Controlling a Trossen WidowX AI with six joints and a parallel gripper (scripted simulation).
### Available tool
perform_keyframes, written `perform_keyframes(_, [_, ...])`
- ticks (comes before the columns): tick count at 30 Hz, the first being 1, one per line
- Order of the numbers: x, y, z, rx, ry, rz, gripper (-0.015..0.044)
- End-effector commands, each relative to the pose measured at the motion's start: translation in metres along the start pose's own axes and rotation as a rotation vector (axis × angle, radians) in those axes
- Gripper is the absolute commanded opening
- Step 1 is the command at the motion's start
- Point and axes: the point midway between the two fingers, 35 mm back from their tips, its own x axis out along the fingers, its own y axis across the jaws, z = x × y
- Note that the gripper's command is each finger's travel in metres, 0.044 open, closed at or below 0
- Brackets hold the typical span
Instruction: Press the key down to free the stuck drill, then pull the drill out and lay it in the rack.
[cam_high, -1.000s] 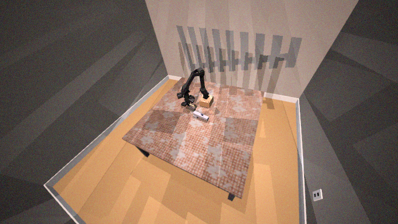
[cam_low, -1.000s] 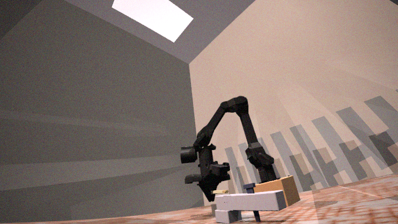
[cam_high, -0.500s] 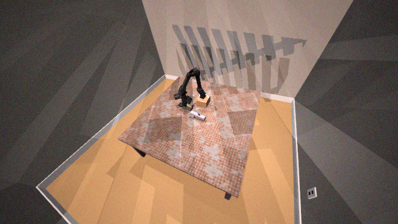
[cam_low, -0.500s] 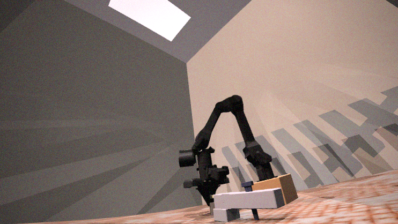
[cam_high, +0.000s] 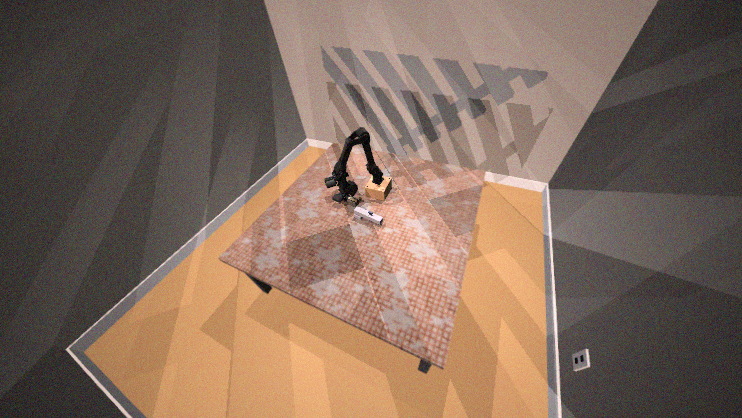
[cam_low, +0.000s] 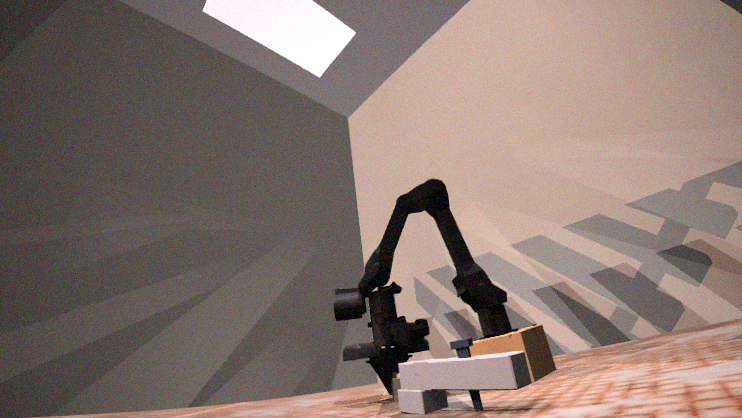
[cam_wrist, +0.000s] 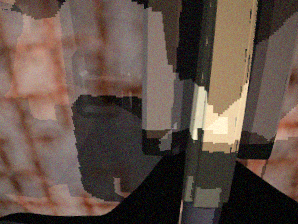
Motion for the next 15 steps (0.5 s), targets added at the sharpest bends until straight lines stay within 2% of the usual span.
perform_keyframes(1, [0.0048, 0.0001, 0.0014, -0.004, -0.004, -0.003, 0.0])
perform_keyframes(2, [0.006, 0.0002, 0.0016, -0.004, -0.004, -0.003, 0.0])
perform_keyframes(15, [0.002, 0.0004, 0.0003, 0.0, 0.0, 0.001, 0.0341])
